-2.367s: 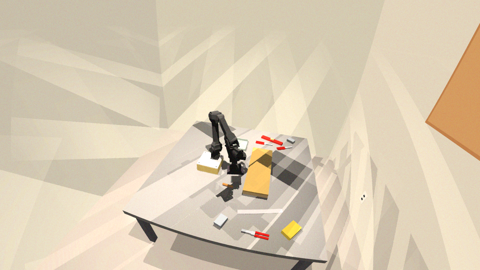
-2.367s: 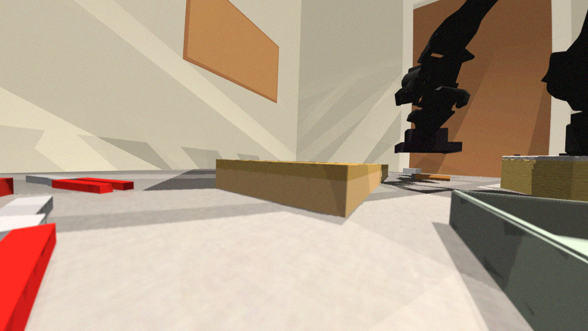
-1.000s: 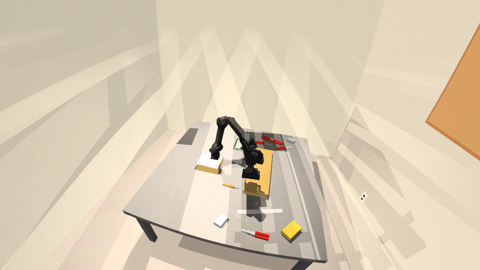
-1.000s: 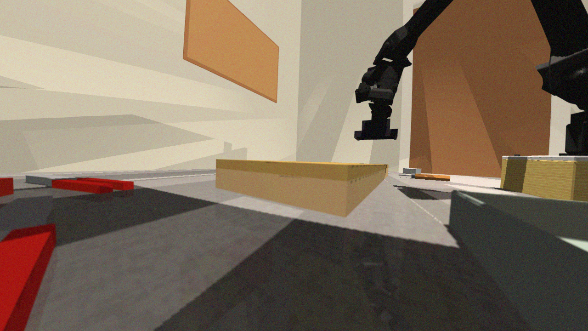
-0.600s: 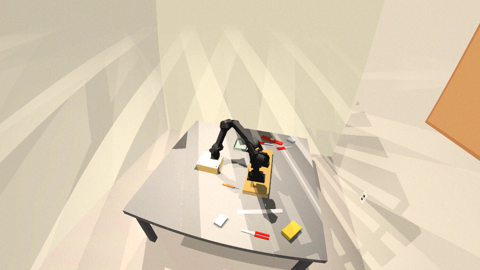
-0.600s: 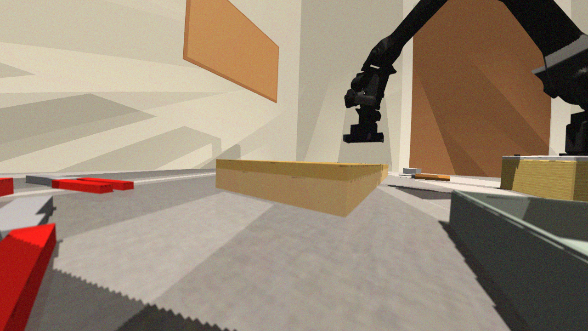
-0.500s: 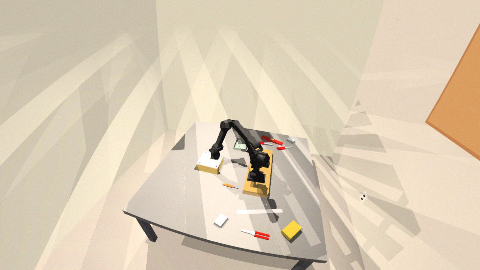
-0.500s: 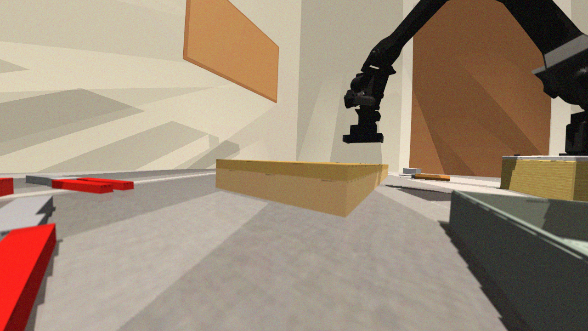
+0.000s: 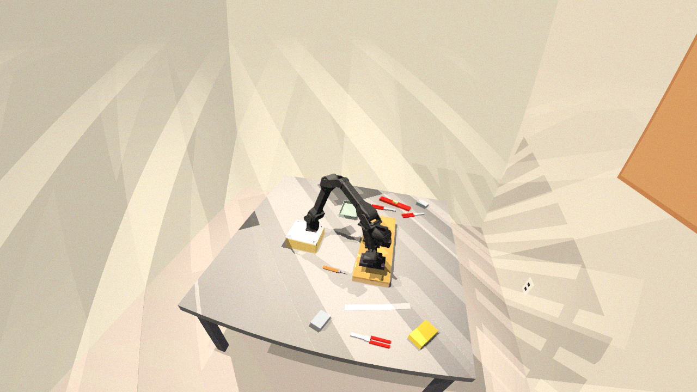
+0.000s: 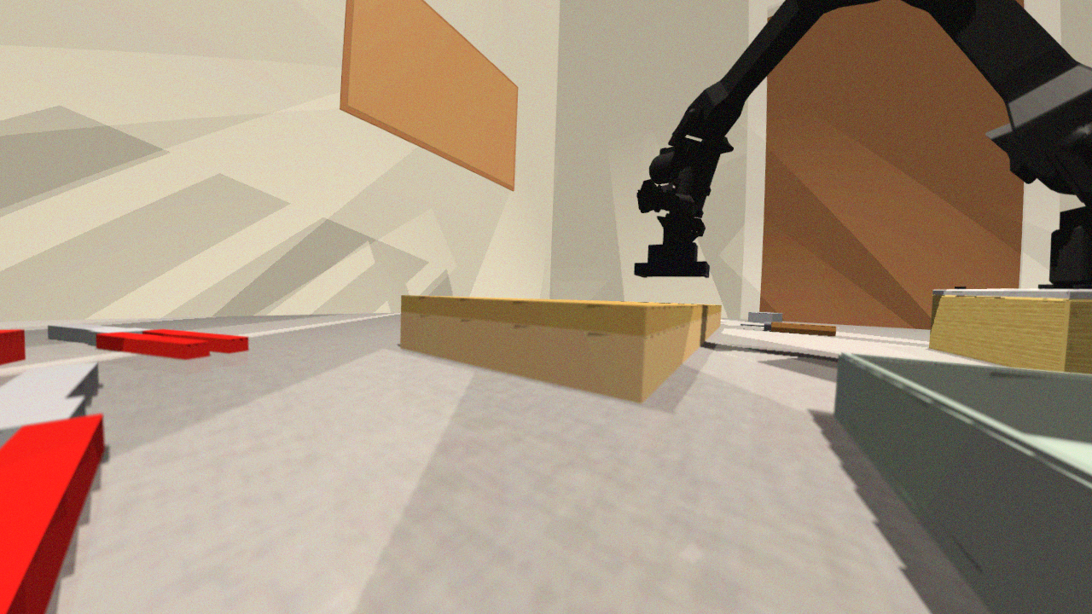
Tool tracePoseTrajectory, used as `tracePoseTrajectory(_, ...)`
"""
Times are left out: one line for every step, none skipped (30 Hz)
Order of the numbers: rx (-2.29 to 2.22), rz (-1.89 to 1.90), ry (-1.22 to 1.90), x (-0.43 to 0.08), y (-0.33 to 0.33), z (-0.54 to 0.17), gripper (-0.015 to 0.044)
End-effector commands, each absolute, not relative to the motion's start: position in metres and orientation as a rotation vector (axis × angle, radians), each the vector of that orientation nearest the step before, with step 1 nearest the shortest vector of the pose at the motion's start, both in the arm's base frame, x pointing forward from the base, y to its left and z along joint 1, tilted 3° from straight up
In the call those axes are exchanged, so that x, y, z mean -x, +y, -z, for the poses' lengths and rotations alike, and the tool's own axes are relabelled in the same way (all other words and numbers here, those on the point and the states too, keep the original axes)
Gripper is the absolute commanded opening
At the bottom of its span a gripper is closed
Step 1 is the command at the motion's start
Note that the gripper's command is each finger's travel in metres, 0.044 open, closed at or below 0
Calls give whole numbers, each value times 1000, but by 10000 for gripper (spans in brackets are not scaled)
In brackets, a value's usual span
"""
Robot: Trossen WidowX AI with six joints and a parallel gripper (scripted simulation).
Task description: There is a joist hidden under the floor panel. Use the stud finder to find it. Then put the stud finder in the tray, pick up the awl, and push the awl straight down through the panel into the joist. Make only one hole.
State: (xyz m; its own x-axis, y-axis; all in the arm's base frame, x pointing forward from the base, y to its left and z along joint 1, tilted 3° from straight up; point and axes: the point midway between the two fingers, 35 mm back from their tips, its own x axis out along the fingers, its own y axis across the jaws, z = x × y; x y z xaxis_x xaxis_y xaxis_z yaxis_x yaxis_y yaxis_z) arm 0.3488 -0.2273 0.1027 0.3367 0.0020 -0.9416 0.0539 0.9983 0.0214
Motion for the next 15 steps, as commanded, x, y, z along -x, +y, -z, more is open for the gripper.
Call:
tracePoseTrajectory(-56, 38, 1230, -350, -228, -94, 0)
tracePoseTrajectory(-56, 38, 1230, -350, -228, -92, 0)
tracePoseTrajectory(-56, 38, 1230, -350, -228, -90, 0)
tracePoseTrajectory(-56, 38, 1230, -350, -228, -89, 0)
tracePoseTrajectory(-56, 38, 1230, -350, -228, -87, 0)
tracePoseTrajectory(-56, 38, 1230, -350, -227, -85, 0)
tracePoseTrajectory(-56, 38, 1230, -350, -227, -83, 0)
tracePoseTrajectory(-56, 38, 1230, -350, -227, -81, 0)
tracePoseTrajectory(-56, 38, 1230, -350, -227, -80, 0)
tracePoseTrajectory(-56, 38, 1230, -350, -227, -78, 0)
tracePoseTrajectory(-56, 38, 1230, -350, -227, -76, 0)
tracePoseTrajectory(-56, 38, 1230, -350, -227, -74, 0)
tracePoseTrajectory(-56, 38, 1230, -350, -227, -73, 0)
tracePoseTrajectory(-56, 38, 1230, -350, -227, -71, 0)
tracePoseTrajectory(-56, 38, 1230, -350, -227, -69, 0)
